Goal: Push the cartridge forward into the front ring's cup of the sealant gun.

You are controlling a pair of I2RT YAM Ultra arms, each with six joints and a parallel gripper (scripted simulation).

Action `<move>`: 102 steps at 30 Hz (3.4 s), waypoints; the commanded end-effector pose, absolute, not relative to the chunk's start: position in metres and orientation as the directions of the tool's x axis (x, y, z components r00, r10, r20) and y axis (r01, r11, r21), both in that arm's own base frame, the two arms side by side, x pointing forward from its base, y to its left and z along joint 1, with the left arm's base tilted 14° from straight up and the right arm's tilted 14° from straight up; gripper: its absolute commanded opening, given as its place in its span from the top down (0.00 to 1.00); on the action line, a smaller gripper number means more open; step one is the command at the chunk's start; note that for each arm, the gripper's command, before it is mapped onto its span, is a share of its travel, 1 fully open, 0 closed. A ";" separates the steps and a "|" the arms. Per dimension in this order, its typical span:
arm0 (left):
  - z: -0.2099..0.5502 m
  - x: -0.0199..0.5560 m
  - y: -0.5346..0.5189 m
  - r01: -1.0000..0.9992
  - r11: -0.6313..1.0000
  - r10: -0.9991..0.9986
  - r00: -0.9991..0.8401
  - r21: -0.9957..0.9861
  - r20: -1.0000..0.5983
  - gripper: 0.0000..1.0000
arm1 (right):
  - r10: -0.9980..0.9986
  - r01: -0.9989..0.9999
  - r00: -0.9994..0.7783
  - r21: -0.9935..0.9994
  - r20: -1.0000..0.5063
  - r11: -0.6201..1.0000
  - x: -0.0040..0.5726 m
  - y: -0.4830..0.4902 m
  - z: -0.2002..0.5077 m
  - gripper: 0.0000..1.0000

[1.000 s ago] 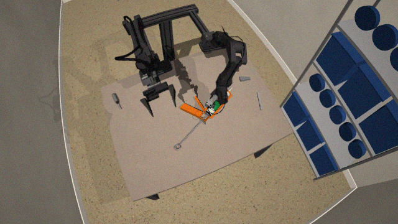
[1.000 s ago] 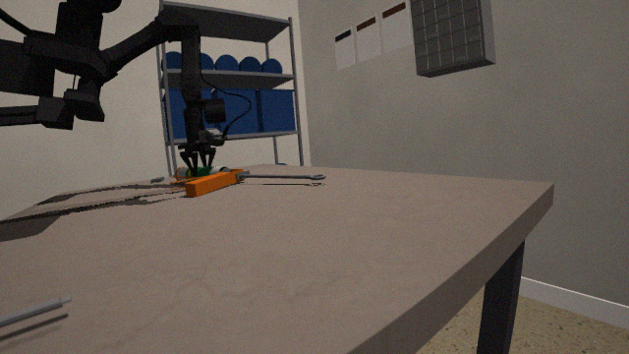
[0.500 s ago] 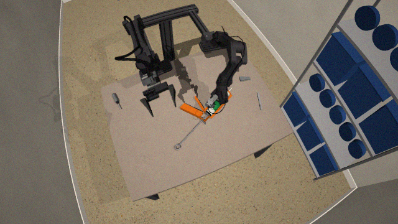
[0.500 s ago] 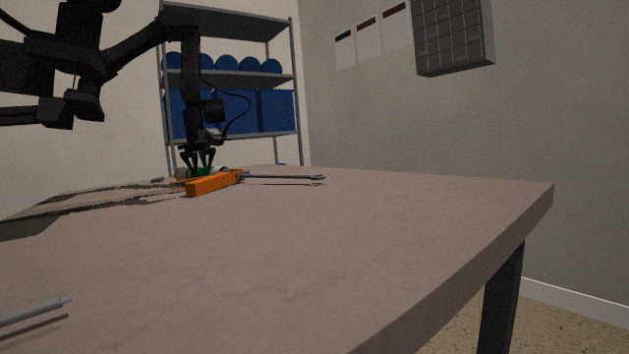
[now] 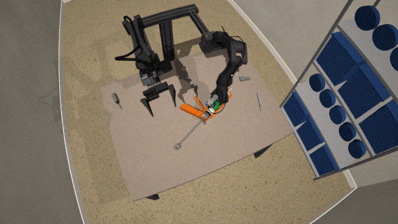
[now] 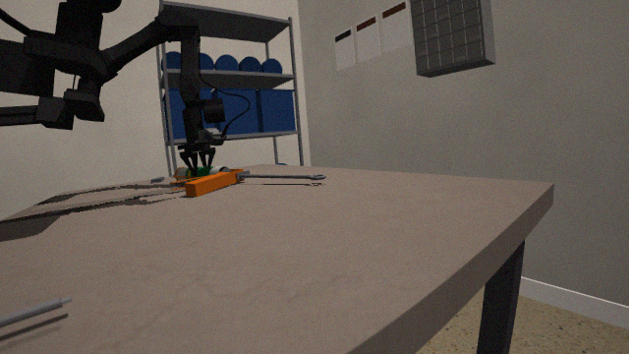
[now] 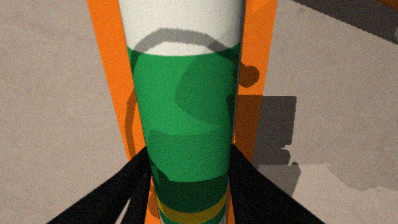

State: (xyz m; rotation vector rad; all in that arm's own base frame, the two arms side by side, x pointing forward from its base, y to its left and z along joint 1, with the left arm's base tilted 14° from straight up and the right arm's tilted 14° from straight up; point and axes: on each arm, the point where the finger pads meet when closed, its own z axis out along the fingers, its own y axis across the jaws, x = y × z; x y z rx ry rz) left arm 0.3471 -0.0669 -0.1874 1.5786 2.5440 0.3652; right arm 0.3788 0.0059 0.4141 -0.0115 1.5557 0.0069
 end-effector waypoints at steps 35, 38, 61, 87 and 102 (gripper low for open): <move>-0.171 0.372 -0.079 0.848 0.429 0.898 -0.439 0.312 -0.042 0.44 | -0.010 -0.028 0.081 -0.013 -0.997 1.000 0.365 0.010 0.444 0.00; -0.171 0.372 -0.079 0.848 0.429 0.898 -0.439 0.312 -0.042 0.44 | -0.010 -0.028 0.081 -0.013 -0.997 1.000 0.365 0.010 0.444 0.00; -0.168 0.367 -0.083 0.856 0.423 0.900 -0.434 0.299 -0.032 0.44 | -0.010 -0.028 0.081 -0.013 -0.997 1.000 0.365 0.010 0.444 0.00; -0.178 0.364 -0.078 0.858 0.425 0.898 -0.439 0.289 -0.019 0.44 | -0.010 -0.028 0.081 -0.013 -0.997 1.000 0.365 0.010 0.444 0.00; -0.176 0.366 -0.079 0.853 0.426 0.899 -0.438 0.301 -0.031 1.00 | -0.010 -0.028 0.081 -0.013 -0.997 1.000 0.365 0.010 0.444 0.00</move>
